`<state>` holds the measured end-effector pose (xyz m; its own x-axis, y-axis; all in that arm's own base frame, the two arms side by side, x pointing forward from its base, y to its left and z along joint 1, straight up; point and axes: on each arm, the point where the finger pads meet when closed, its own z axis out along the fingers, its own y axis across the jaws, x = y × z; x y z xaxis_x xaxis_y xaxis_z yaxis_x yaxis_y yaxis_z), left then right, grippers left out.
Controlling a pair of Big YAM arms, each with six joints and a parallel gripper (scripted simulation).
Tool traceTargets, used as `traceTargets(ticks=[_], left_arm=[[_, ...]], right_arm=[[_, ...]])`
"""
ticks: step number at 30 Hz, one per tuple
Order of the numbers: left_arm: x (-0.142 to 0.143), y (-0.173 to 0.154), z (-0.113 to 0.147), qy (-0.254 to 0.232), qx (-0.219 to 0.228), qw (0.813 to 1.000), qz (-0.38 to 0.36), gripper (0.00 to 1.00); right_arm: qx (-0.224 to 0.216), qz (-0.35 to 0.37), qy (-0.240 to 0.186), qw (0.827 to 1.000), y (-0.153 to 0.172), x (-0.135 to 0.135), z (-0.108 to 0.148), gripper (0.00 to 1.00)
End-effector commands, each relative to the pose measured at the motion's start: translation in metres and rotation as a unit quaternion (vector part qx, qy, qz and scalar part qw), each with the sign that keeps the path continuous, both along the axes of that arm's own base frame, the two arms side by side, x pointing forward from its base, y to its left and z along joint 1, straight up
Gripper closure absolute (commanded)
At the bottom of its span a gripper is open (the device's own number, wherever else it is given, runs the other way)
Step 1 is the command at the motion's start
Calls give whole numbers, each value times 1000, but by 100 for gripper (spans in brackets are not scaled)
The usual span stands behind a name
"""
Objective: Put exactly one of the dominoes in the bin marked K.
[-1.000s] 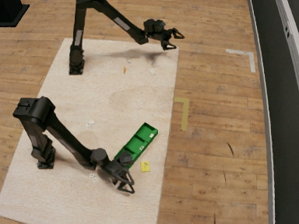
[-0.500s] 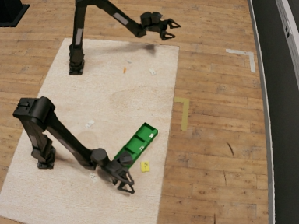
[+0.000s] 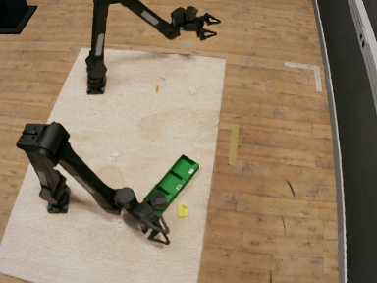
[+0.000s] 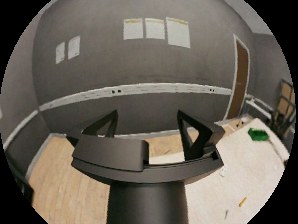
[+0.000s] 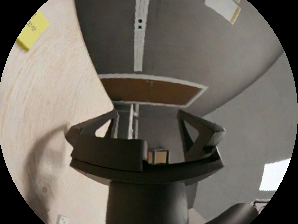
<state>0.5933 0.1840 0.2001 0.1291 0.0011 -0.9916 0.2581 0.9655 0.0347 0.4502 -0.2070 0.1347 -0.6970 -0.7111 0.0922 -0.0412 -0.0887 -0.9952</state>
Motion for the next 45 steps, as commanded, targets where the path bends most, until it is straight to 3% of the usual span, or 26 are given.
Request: traceTargets(ticks=[1, 3, 18, 45], left_arm=[[-8, 30, 8, -8, 4, 1000, 24, 0], [-8, 30, 8, -8, 4, 1000, 24, 0], [-49, 121, 8, -7, 5, 995, 104, 0], [-118, 220, 8, -7, 6, 980, 200, 0]], right_arm=[[-1, 0, -4, 1000, 0, 1, 3, 0], [-1, 0, -4, 1000, 0, 1, 3, 0], [-1, 0, -4, 1000, 0, 1, 3, 0], [-1, 0, -4, 1000, 0, 1, 3, 0]])
